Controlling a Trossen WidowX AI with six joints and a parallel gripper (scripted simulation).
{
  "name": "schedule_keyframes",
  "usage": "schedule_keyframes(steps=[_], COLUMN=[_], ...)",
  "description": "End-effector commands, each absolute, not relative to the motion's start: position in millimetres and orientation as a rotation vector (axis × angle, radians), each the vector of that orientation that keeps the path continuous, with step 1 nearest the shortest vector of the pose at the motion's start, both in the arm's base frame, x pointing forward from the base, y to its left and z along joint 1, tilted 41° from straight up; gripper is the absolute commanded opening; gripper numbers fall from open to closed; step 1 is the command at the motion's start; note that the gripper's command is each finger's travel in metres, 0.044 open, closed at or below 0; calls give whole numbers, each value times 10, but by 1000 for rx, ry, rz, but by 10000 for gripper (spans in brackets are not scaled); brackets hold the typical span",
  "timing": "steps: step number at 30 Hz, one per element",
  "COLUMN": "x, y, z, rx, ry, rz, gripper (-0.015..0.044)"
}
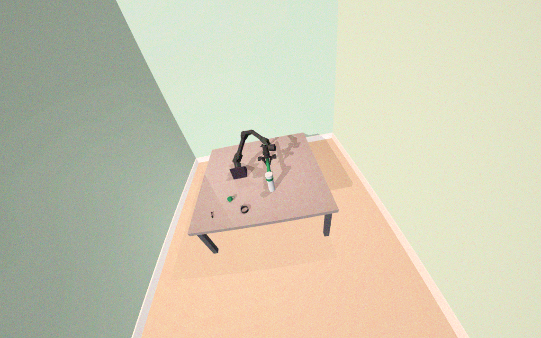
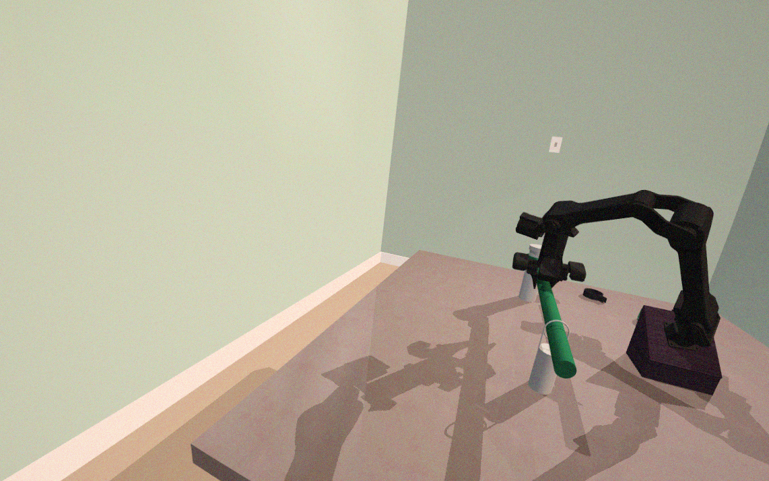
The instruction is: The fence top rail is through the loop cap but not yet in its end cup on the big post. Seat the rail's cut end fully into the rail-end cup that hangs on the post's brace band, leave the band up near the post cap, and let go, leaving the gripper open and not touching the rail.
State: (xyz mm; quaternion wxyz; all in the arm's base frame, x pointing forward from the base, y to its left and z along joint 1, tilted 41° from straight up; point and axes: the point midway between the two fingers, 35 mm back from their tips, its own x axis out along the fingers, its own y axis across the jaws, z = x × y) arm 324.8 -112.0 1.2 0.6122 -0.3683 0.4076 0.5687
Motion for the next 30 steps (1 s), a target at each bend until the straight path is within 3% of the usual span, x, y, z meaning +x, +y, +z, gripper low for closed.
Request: schedule_keyframes(steps=[1,30], x=[3248,3245], y=[-1147,-1204], z=[12,-1], rx=[-854,-858], ry=[944,947], rz=[1309,1307], gripper=[0,0])
